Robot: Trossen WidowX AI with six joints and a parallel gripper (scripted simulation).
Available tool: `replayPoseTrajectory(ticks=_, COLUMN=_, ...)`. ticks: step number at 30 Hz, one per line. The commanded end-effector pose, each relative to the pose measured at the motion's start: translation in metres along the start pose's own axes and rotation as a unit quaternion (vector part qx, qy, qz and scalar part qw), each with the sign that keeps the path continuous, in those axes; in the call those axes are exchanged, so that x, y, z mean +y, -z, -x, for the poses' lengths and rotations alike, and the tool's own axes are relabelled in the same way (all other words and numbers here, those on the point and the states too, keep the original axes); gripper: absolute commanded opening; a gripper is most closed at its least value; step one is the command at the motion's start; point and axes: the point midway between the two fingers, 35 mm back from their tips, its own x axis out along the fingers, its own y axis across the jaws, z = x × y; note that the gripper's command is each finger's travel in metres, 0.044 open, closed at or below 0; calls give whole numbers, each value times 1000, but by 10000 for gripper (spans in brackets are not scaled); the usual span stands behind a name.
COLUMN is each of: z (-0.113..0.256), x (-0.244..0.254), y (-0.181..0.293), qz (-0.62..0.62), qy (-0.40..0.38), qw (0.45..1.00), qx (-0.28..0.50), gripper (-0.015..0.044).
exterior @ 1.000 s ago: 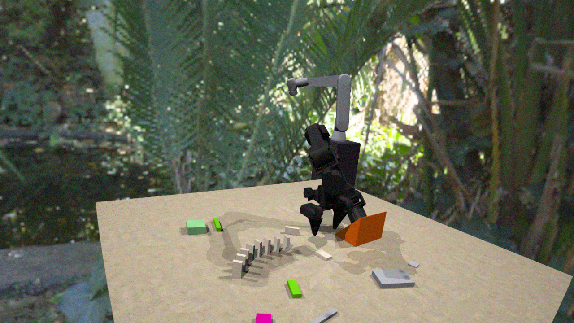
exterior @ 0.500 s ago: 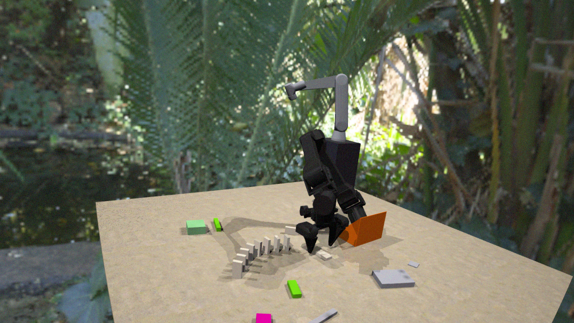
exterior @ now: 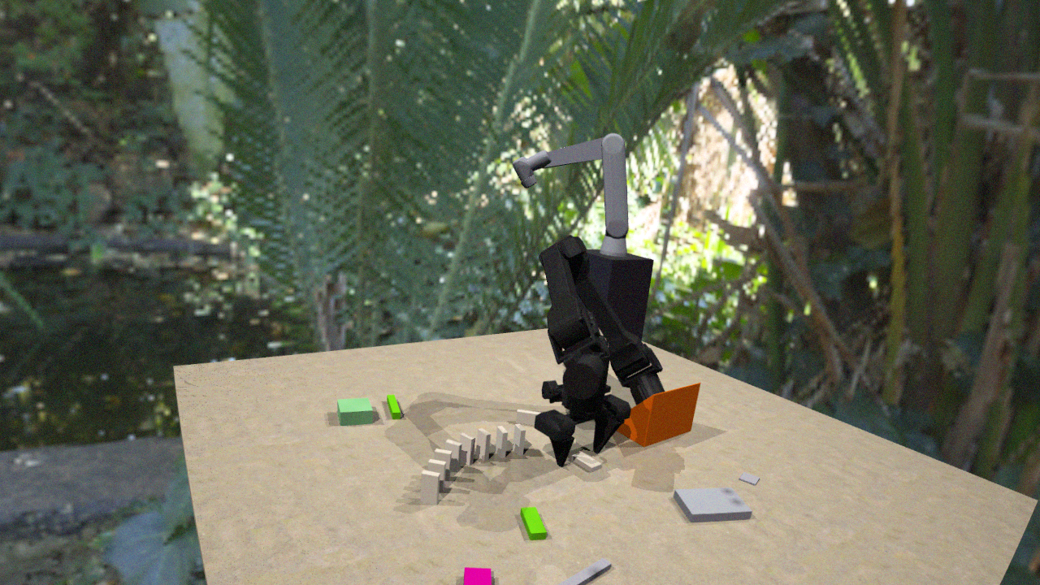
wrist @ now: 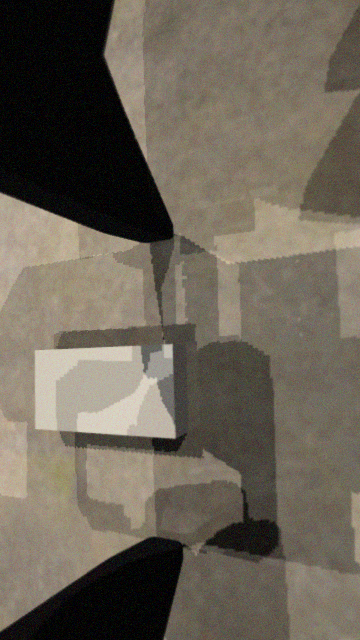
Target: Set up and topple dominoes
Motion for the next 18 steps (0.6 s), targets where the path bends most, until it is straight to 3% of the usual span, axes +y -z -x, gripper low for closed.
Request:
replayPoseTrajectory(ticks=1, z=-2, x=-1, y=-1, qz=3, qy=0, qw=1000, qx=-3, gripper=387)
replayPoseTrajectory(ticks=12, z=-2, x=-1, y=-1, qz=3, qy=0, qw=1000, qx=-3, gripper=107)
replayPoseTrajectory(ticks=18, z=-2, x=-1, y=-1, qz=3, qy=0, qw=1000, qx=-3, gripper=107)
